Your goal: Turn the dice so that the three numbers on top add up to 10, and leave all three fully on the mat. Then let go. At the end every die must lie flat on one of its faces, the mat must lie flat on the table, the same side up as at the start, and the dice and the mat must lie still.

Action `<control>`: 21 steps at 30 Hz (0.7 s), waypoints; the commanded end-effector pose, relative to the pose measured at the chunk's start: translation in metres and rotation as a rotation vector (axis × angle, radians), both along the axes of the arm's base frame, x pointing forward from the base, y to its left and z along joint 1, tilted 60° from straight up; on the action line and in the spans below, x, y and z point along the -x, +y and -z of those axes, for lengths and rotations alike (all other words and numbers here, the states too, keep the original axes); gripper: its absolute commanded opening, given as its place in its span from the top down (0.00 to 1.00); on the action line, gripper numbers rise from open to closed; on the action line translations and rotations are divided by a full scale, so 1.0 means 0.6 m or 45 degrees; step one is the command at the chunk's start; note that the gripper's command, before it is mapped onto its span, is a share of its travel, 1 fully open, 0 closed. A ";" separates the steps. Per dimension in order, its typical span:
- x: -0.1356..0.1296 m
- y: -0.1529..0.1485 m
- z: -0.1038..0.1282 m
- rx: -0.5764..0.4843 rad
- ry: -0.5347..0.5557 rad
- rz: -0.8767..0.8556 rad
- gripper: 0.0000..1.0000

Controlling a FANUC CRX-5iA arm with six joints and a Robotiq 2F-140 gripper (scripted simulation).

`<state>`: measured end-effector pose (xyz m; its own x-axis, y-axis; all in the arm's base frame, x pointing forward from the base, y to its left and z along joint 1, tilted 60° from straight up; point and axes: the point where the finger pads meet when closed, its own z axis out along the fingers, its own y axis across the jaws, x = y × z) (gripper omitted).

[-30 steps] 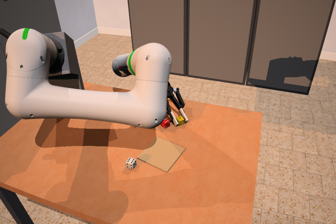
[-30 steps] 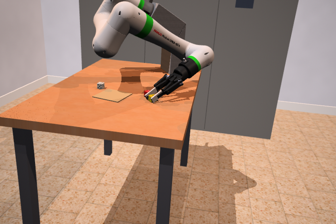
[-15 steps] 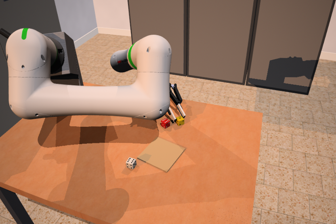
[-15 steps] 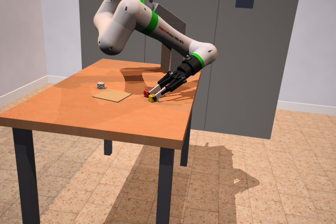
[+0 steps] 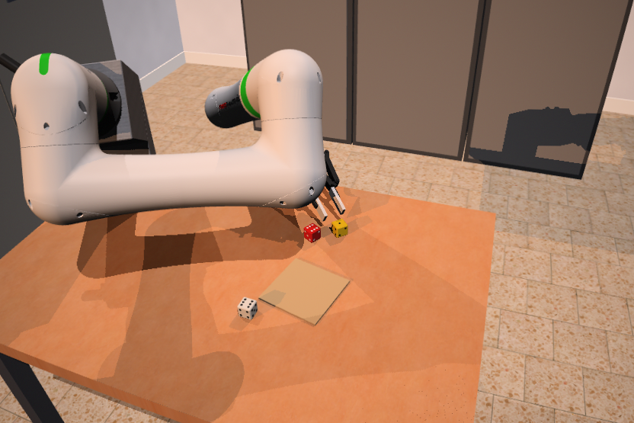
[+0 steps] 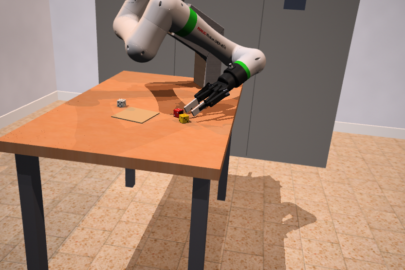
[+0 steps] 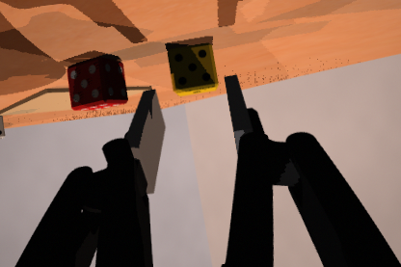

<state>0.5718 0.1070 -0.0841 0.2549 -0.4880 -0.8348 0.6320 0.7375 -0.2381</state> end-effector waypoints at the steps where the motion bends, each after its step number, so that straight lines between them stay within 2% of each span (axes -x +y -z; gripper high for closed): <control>1: 0.002 0.002 -0.001 0.000 0.000 0.000 0.72; 14: 0.048 0.055 -0.042 0.000 0.000 0.000 0.72; 21: 0.056 0.065 -0.050 0.000 0.000 0.000 0.72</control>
<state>0.5392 0.1442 -0.0553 0.2551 -0.4881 -0.8347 0.6320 0.7375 -0.2381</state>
